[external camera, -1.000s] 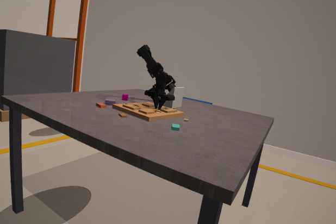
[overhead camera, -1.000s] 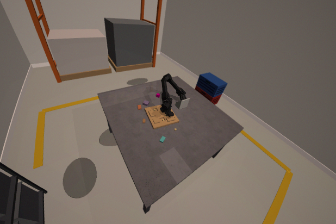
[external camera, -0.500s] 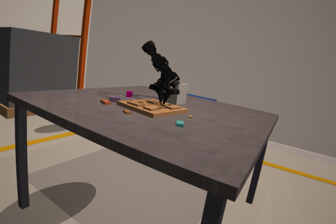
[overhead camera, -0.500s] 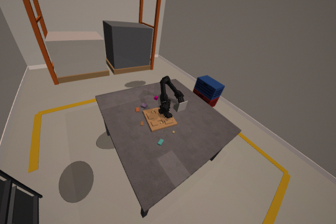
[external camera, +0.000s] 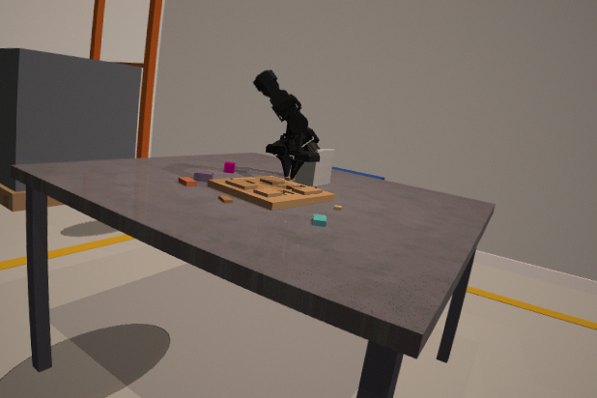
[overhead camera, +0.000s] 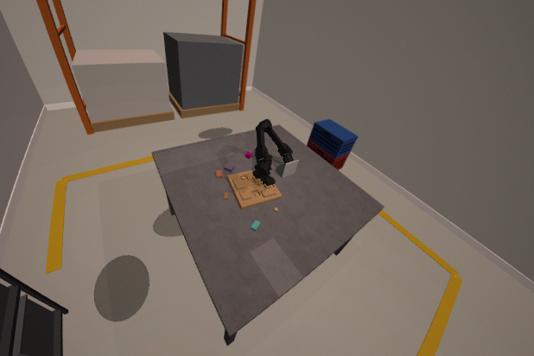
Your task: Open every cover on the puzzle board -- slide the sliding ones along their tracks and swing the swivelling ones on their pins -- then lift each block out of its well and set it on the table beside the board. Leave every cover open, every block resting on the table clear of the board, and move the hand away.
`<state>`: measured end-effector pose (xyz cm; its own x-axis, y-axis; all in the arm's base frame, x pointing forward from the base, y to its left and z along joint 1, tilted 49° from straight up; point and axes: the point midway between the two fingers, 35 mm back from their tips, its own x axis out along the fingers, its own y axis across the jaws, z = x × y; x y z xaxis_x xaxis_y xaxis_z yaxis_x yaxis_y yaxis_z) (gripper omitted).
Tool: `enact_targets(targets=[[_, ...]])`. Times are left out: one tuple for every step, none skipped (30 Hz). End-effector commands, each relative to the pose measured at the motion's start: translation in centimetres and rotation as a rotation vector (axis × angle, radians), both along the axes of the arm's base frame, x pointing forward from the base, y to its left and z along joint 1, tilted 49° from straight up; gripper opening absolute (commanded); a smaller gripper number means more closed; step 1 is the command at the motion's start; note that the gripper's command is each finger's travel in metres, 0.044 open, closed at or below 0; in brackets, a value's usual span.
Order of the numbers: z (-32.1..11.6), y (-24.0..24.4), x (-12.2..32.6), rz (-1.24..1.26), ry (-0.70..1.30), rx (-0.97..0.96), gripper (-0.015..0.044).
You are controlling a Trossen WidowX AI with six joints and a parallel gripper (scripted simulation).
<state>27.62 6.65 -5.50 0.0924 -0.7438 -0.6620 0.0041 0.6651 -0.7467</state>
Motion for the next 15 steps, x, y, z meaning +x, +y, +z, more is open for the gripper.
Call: enact_targets(targets=[[0.5, 0.6, 0.0, -0.004, -0.005, 0.004, 0.0080], [0.5, 0.7, 0.0, -0.004, -0.004, 0.004, 0.0080], [0.6, 0.7, 0.0, -0.004, -0.004, 0.004, 0.0080], [0.6, 0.8, 0.0, -0.004, -0.004, 0.004, 0.0080], [0.8, 0.9, 0.0, -0.004, -0.004, 0.004, 0.0080], [0.9, 1.1, 0.0, -0.004, -0.004, 0.004, 0.0080], [1.1, 1.3, -0.1, -0.004, -0.004, 0.005, 0.0080], [1.2, 1.5, -0.1, -0.004, -0.004, 0.005, 0.0080], [1.4, 1.7, -0.1, -0.004, -0.004, 0.005, 0.0080], [1.6, 1.9, -0.1, -0.004, -0.004, 0.005, 0.0080], [1.7, 2.1, -0.1, -0.003, -0.004, 0.005, 0.0080], [1.9, 2.3, -0.1, -0.003, -0.004, 0.005, 0.0080], [2.1, 2.5, -0.2, -0.003, -0.004, 0.006, 0.0080], [2.2, 2.6, -0.2, -0.003, -0.004, 0.006, 0.0080], [2.4, 2.8, -0.2, -0.003, -0.004, 0.006, 0.0080]])
